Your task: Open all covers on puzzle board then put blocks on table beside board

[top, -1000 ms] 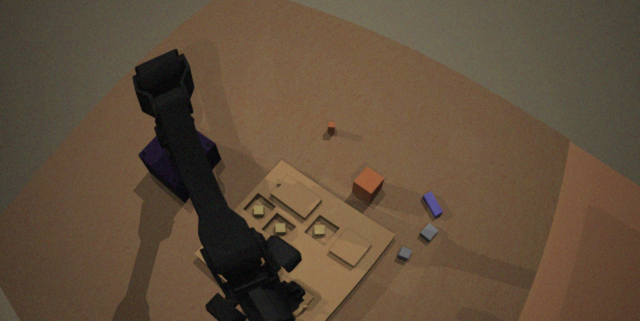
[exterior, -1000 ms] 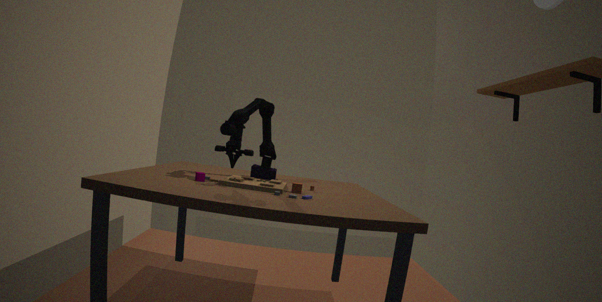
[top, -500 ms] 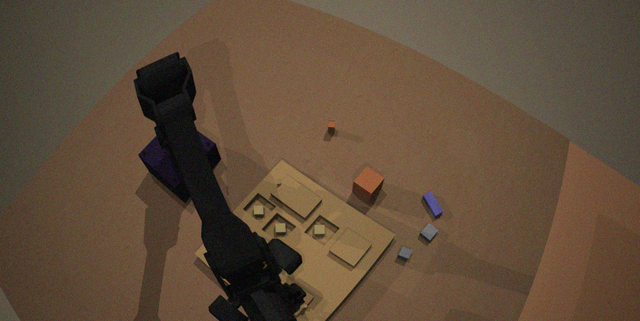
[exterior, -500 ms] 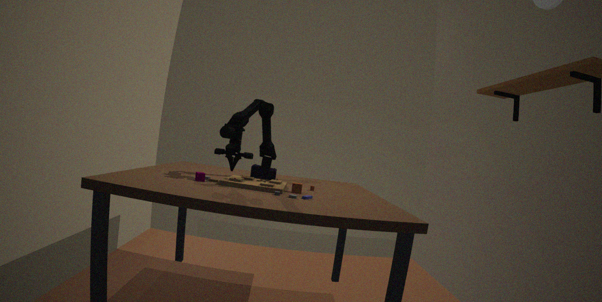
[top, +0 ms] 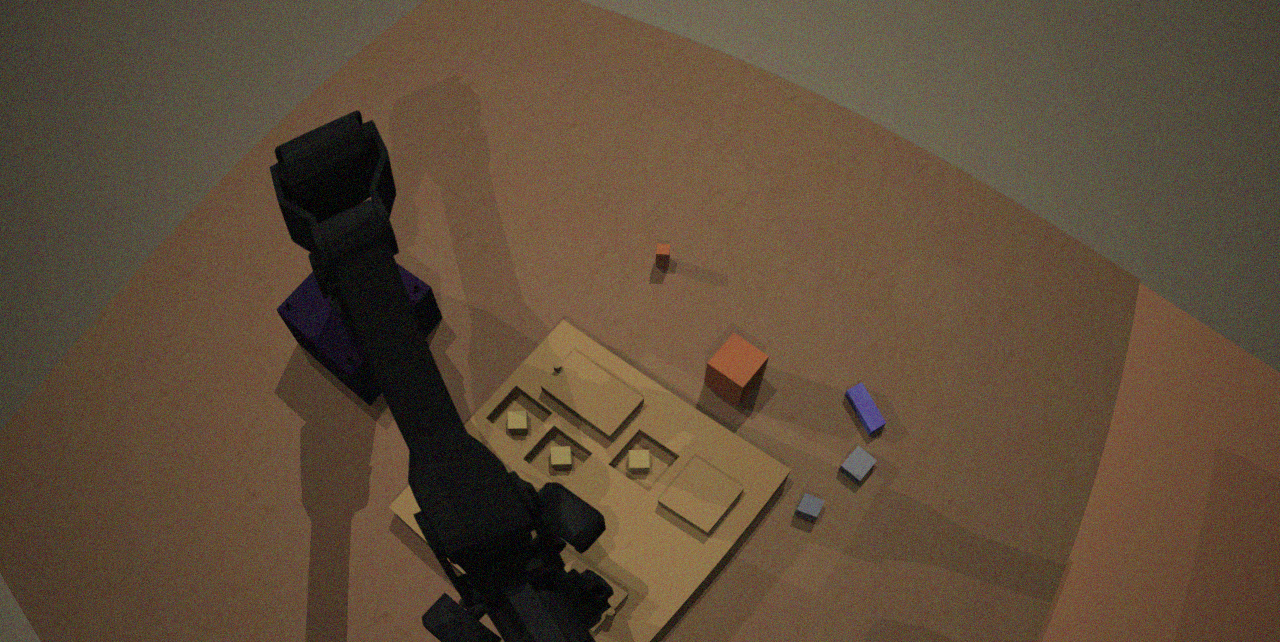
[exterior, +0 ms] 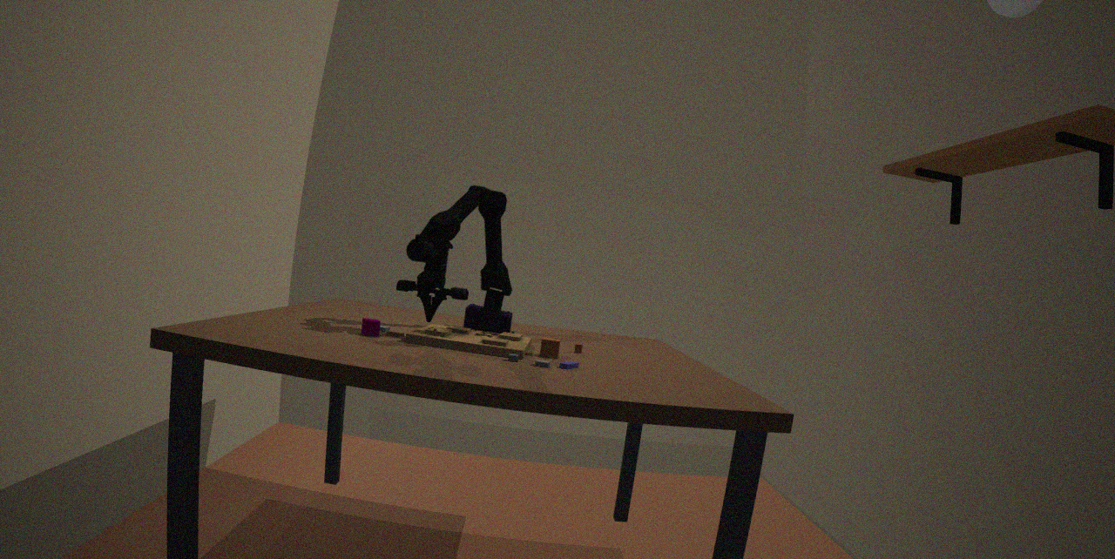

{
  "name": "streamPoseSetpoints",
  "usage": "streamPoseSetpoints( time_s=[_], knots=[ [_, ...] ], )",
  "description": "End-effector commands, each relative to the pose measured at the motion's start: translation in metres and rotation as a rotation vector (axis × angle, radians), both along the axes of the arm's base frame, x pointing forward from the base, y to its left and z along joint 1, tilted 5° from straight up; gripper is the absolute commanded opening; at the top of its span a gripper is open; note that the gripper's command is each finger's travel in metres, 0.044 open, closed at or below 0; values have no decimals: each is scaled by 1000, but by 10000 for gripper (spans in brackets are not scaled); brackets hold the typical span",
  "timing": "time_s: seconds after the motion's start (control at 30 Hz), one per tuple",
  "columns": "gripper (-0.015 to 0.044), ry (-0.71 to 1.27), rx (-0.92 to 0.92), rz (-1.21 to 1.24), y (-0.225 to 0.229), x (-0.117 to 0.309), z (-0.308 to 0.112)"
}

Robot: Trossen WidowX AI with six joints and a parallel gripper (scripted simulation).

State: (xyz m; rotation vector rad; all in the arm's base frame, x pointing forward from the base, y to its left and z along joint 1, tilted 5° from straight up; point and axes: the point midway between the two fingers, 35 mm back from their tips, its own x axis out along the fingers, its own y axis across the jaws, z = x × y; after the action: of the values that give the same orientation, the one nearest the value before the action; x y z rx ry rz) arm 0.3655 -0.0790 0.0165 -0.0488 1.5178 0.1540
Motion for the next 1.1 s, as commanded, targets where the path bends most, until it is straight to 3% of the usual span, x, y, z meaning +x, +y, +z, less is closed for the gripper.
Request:
streamPoseSetpoints(
  time_s=[0.0, 1.07],
  knots=[
    [0, 7, 6, -3, 2, -2, -7],
    [0, 8, 7, -3, 19, -9, -21]
  ],
)
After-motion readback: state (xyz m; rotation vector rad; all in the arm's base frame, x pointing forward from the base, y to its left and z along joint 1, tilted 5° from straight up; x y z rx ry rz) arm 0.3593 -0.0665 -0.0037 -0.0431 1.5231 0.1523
